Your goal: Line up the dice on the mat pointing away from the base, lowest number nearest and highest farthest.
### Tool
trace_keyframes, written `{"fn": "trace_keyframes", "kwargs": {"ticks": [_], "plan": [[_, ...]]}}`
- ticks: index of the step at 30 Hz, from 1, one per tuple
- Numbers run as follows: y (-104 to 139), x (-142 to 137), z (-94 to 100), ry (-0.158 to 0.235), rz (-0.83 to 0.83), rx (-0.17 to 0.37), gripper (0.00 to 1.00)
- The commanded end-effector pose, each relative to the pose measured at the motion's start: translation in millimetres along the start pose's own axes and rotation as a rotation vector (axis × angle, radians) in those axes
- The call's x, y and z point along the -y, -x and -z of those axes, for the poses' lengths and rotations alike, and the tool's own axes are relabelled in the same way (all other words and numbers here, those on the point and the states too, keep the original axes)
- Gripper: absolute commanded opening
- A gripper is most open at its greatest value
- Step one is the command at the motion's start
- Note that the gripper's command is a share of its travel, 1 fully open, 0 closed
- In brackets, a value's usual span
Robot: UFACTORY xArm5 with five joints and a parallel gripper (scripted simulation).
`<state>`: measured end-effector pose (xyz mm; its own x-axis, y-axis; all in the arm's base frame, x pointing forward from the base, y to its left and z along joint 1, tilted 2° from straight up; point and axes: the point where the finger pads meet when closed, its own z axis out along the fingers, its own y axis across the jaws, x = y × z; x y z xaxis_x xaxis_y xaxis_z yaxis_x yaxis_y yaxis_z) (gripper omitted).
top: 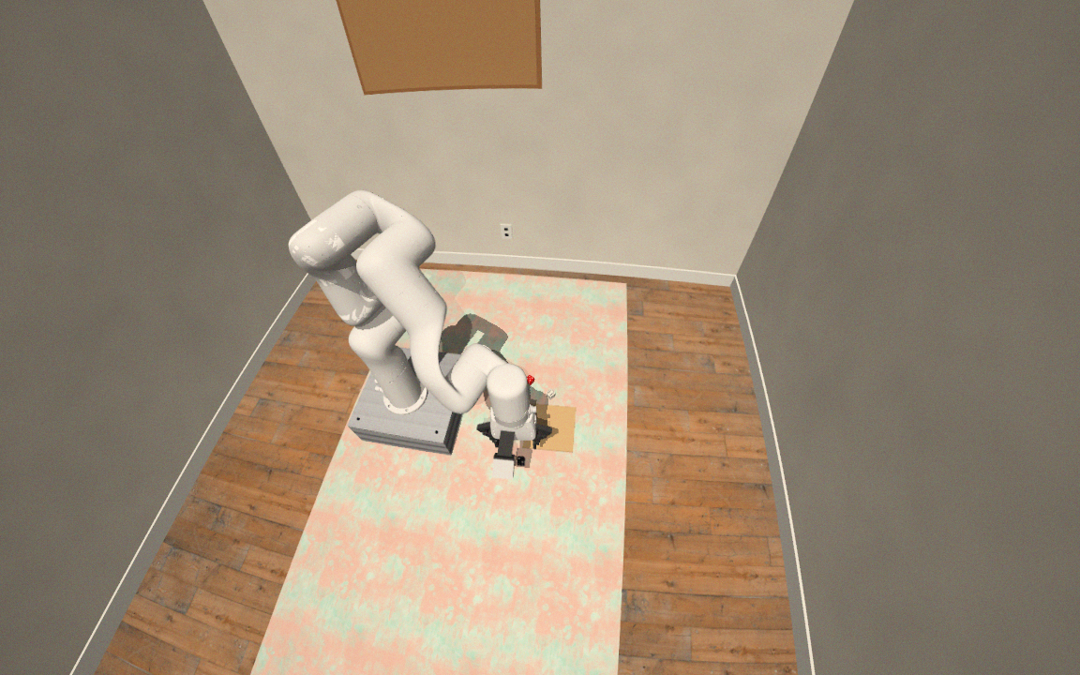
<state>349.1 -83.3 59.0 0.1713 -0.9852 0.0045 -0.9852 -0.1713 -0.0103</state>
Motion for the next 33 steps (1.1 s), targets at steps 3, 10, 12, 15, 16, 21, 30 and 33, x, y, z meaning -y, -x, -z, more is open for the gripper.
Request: {"fn": "trace_keyframes", "kwargs": {"ticks": [3,10,12,15,16,21,30,33], "plan": [[-1,1,1.0,-0.003,0.000,-0.001,1.00],[-1,1,0.1,-0.003,0.054,-0.001,1.00],[-1,1,-0.2,-0.003,0.072,-0.001,1.00],[-1,1,-1.0,-0.003,0.120,-0.001,1.00],[-1,1,-1.5,-0.003,0.149,-0.002,1.00],[0,2,-4.7,-0.003,0.342,-0.002,1.00],[0,2,-8.5,-0.003,0.573,-0.002,1.00],[0,3,-10.7,-0.003,0.704,-0.003,1.00]]}}
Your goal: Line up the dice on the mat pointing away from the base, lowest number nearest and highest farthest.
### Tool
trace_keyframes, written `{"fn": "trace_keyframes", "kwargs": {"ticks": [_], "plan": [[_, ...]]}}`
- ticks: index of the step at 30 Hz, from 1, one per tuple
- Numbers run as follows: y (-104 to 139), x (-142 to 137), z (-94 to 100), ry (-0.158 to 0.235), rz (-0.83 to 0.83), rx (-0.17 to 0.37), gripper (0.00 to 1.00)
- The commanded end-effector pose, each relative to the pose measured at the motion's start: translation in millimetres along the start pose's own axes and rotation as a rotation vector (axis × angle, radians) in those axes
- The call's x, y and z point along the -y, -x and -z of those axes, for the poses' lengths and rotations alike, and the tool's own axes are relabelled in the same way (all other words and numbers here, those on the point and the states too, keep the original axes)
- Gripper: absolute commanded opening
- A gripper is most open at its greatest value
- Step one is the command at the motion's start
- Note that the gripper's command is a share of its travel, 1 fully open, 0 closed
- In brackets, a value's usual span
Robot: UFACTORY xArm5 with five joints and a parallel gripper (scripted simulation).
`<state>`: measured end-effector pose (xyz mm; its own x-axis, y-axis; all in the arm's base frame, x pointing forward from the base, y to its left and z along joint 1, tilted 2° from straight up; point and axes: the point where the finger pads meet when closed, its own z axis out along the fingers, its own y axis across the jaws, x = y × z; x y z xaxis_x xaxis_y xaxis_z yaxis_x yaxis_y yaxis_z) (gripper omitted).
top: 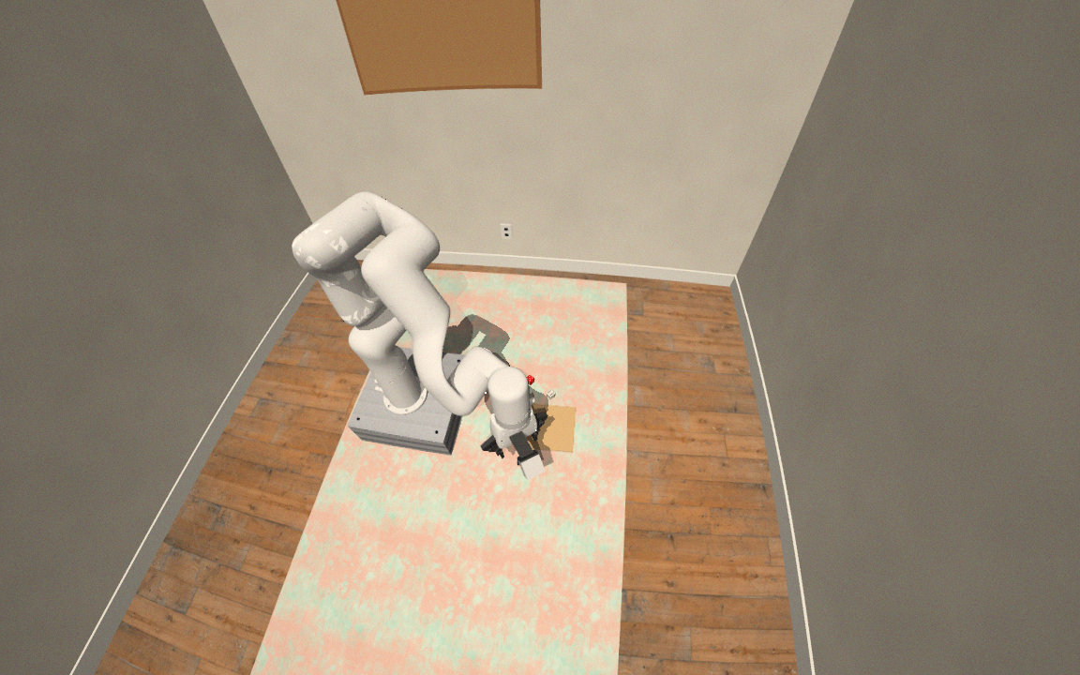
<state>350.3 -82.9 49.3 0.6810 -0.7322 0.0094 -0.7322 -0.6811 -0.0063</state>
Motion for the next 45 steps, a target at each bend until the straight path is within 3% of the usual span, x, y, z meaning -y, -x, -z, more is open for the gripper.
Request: {"fn": "trace_keyframes", "kwargs": {"ticks": [1,12,15,28,31,33,45], "plan": [[-1,1,-1.8,-0.002,0.174,-0.003,1.00],[-1,2,-8.0,-0.001,0.548,-0.004,1.00],[-1,2,-8.5,-0.001,0.578,-0.004,1.00],[-1,2,-16.4,0.000,1.057,-0.005,1.00],[-1,2,-16.8,0.000,1.077,-0.005,1.00],[-1,3,-19.0,0.000,1.210,-0.005,1.00],[-1,3,-25.4,0.001,1.601,-0.006,1.00]]}}
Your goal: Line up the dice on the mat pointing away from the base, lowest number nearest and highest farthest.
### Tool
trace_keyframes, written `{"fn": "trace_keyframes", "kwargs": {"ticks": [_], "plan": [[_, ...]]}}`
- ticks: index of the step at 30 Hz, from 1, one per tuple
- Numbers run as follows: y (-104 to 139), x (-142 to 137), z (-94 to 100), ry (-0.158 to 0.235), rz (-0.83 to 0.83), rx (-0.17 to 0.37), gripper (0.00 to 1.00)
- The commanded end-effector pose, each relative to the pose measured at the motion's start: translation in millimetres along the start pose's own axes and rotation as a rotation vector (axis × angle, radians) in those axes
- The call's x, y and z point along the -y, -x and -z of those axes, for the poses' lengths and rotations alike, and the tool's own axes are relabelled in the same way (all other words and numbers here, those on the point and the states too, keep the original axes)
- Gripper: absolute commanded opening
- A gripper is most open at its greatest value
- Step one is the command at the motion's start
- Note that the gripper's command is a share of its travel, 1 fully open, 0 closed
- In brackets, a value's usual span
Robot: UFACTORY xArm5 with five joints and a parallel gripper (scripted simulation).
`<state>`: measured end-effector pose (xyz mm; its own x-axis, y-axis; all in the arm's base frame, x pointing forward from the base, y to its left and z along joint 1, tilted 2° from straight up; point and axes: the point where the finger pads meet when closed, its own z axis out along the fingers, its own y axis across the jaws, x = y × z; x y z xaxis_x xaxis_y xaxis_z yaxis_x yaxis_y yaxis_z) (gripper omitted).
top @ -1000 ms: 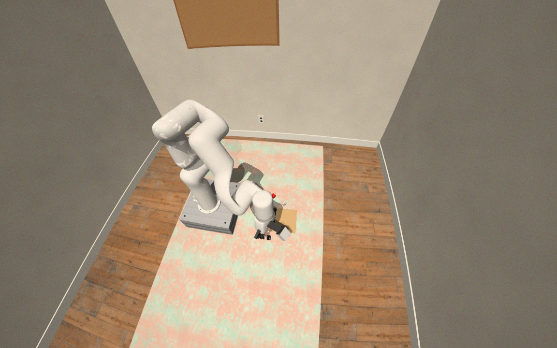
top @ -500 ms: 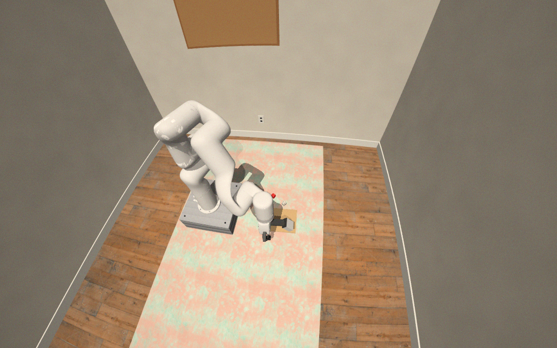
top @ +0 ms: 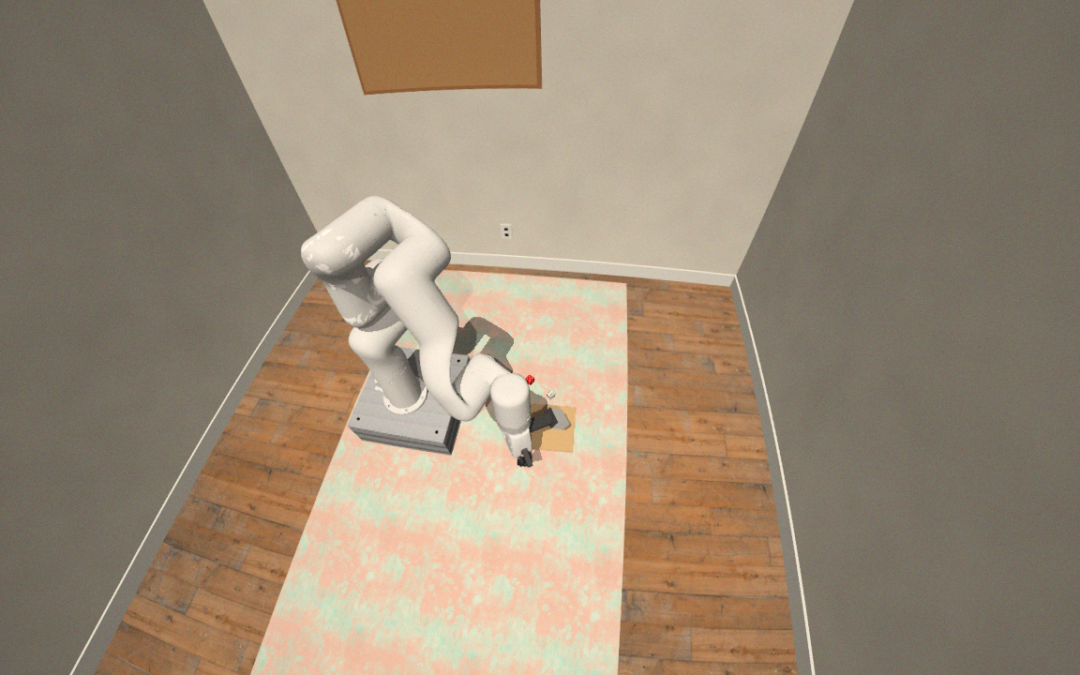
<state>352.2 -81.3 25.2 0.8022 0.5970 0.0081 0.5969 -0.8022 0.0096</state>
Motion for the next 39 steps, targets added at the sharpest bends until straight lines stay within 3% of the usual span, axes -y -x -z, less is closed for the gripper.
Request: {"fn": "trace_keyframes", "kwargs": {"ticks": [1,4,6,29,39], "plan": [[-1,-1,-1.9,0.003,0.174,-0.002,1.00],[-1,-1,-2.0,0.003,0.181,-0.002,1.00],[-1,-1,-4.3,0.003,0.320,-0.002,1.00],[-2,0,-15.6,0.005,1.007,-0.001,1.00],[-2,0,-17.2,0.005,1.099,-0.001,1.00]]}}
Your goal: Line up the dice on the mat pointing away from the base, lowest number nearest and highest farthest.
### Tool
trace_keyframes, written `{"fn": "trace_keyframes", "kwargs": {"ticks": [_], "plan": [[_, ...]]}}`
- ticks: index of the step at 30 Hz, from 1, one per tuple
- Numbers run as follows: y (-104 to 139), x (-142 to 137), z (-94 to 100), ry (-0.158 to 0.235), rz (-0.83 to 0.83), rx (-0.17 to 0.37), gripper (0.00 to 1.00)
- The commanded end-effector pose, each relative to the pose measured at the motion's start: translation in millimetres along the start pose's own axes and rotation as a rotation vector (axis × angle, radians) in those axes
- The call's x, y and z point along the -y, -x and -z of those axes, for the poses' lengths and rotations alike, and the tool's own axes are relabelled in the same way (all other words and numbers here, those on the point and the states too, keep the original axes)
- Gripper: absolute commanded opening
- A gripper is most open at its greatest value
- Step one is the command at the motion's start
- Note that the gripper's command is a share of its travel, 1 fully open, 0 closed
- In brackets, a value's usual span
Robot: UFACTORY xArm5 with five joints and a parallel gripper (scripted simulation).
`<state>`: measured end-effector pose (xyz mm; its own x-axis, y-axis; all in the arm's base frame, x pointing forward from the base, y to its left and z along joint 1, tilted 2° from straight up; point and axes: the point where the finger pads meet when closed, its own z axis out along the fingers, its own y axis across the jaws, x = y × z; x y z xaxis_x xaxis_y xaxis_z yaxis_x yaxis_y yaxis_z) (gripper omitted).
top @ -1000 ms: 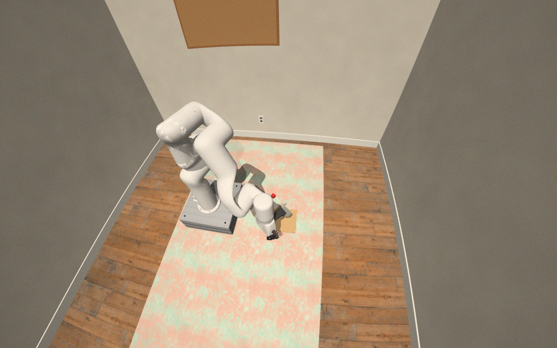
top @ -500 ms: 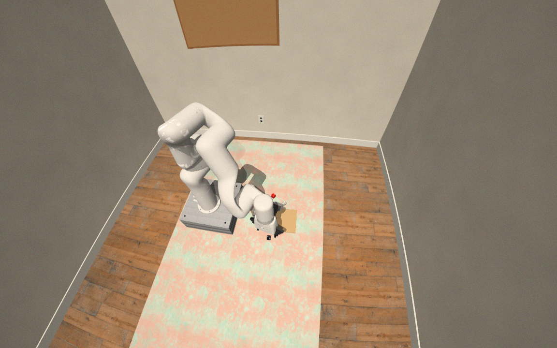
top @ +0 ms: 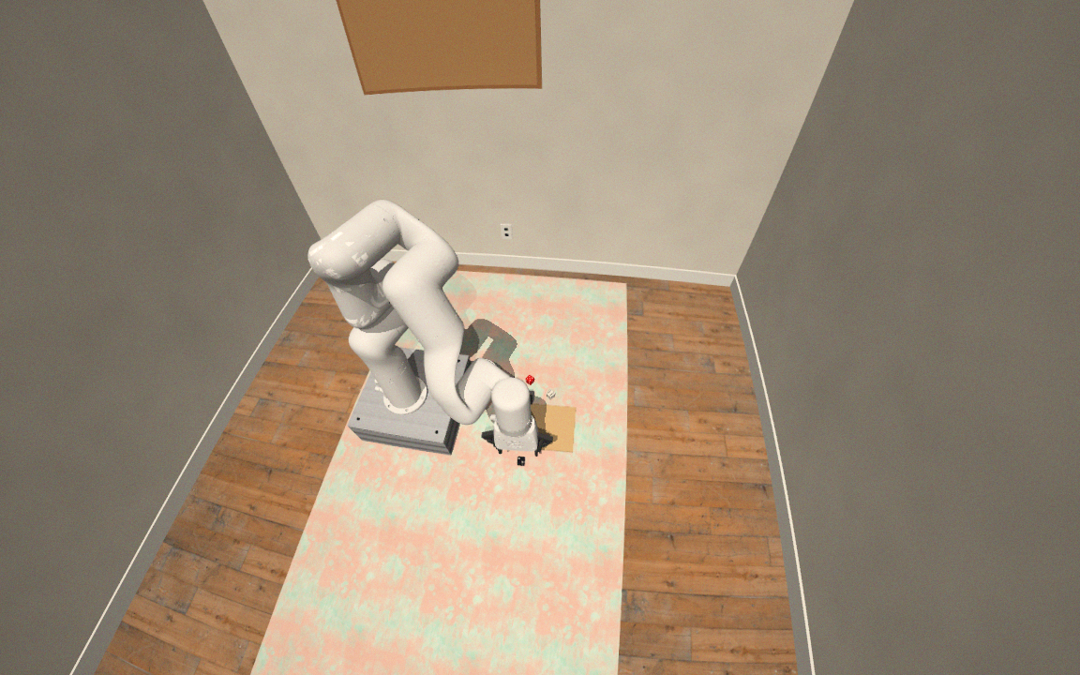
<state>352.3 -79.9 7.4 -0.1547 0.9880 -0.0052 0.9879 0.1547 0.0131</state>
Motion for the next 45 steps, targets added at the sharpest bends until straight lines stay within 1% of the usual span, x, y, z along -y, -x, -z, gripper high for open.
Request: {"fn": "trace_keyframes", "kwargs": {"ticks": [1,3,4,45], "plan": [[0.5,-1.1,0.6,0.003,0.015,0.001,1.00],[0.5,-1.1,0.6,0.003,0.015,0.001,1.00],[0.5,-1.1,0.6,0.003,0.015,0.001,0.36],[0.3,-1.2,-0.4,0.003,0.015,0.001,0.36]]}}
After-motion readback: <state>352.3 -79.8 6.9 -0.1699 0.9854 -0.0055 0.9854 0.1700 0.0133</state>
